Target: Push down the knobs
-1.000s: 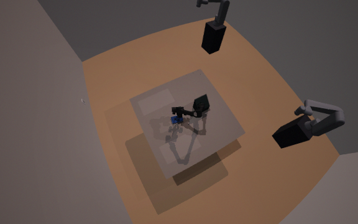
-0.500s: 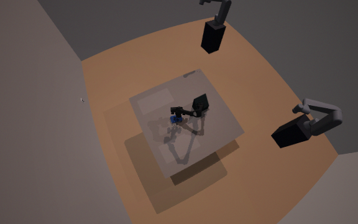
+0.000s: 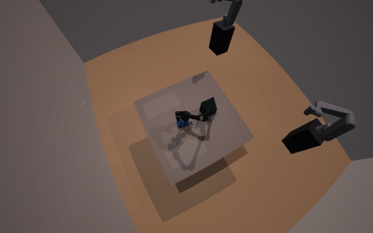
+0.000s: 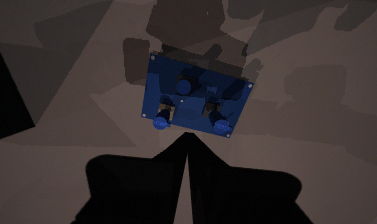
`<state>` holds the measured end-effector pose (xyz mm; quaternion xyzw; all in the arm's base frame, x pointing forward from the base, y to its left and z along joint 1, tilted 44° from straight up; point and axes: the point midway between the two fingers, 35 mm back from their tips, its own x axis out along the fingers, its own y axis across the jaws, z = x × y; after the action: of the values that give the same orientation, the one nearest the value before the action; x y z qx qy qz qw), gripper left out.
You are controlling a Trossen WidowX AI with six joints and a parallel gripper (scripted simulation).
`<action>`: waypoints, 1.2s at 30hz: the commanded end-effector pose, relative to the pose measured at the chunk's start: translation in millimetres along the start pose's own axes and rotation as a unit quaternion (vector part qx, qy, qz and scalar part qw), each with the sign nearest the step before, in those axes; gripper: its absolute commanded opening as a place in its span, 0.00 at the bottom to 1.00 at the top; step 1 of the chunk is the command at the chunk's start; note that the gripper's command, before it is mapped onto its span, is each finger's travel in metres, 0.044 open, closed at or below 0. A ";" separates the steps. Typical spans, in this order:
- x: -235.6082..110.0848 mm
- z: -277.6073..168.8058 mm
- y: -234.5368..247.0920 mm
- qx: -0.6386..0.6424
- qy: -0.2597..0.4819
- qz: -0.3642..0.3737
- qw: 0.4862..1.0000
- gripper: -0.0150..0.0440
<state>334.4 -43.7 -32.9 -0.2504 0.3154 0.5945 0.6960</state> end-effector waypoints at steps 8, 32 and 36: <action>-10.5 1.0 -17.1 -0.193 -0.005 0.003 0.981 0.25; -15.8 4.1 -38.0 -0.442 -0.014 0.002 0.897 0.25; -5.9 4.4 -37.7 -0.442 -0.014 0.002 0.897 0.25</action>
<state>372.5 -59.0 -20.0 -0.5274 0.0134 0.6747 0.5163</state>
